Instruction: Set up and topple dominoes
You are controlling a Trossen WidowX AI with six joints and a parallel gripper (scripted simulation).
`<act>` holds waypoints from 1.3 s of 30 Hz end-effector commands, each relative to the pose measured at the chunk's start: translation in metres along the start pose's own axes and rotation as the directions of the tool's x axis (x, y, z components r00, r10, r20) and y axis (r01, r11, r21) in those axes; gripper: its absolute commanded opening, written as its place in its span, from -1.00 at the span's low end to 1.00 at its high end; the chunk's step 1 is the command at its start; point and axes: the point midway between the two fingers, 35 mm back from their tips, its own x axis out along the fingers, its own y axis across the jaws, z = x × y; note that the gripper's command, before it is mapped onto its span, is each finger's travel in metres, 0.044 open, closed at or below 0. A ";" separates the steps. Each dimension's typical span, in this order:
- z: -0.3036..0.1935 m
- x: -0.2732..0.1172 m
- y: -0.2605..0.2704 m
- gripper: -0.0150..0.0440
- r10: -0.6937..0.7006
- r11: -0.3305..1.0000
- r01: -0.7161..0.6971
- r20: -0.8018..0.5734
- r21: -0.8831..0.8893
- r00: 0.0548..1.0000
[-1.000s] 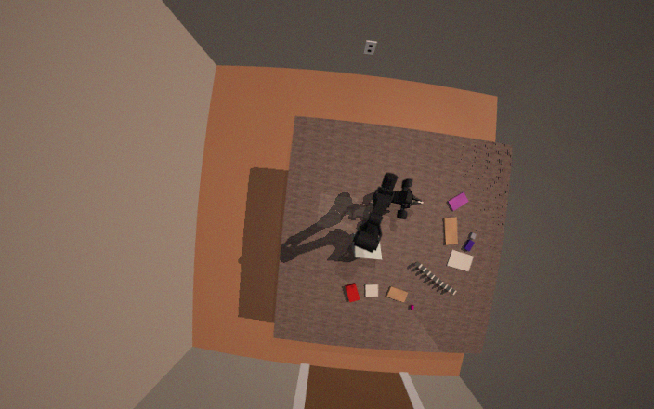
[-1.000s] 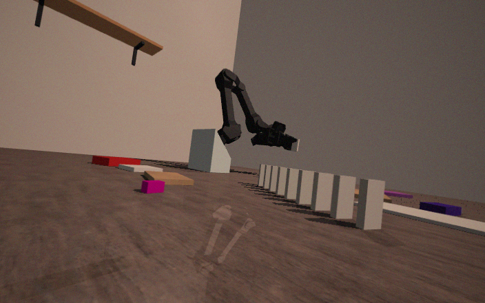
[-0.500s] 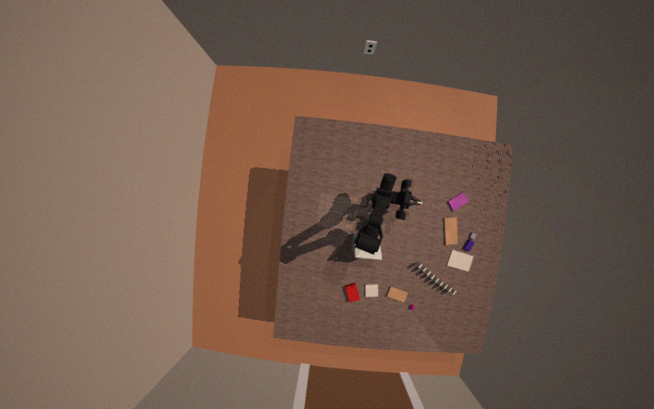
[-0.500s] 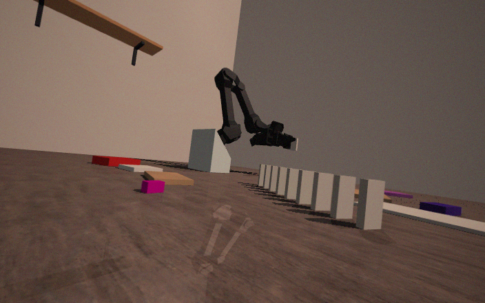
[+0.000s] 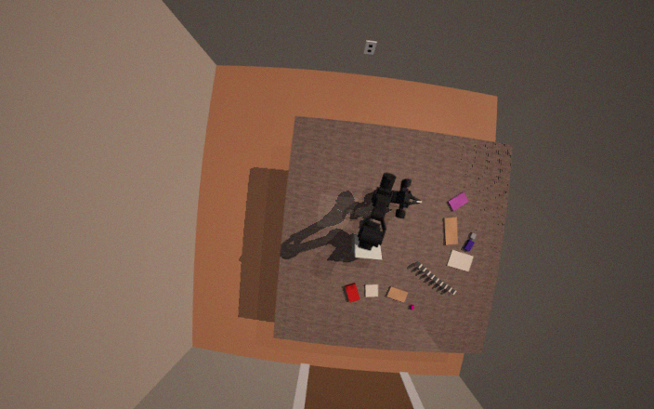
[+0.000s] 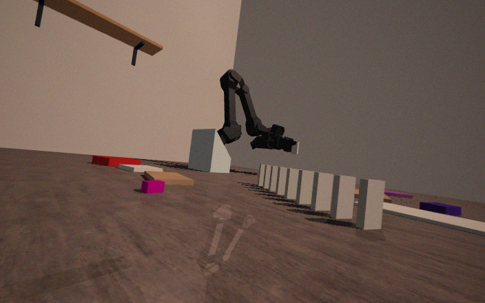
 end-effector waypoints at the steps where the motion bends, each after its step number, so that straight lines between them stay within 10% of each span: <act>1: -0.008 0.001 0.001 -0.41 -0.003 1.000 0.003 0.003 0.001 1.000; 39: -0.092 0.005 -0.005 -0.41 -0.002 1.000 0.002 -0.002 -0.008 1.000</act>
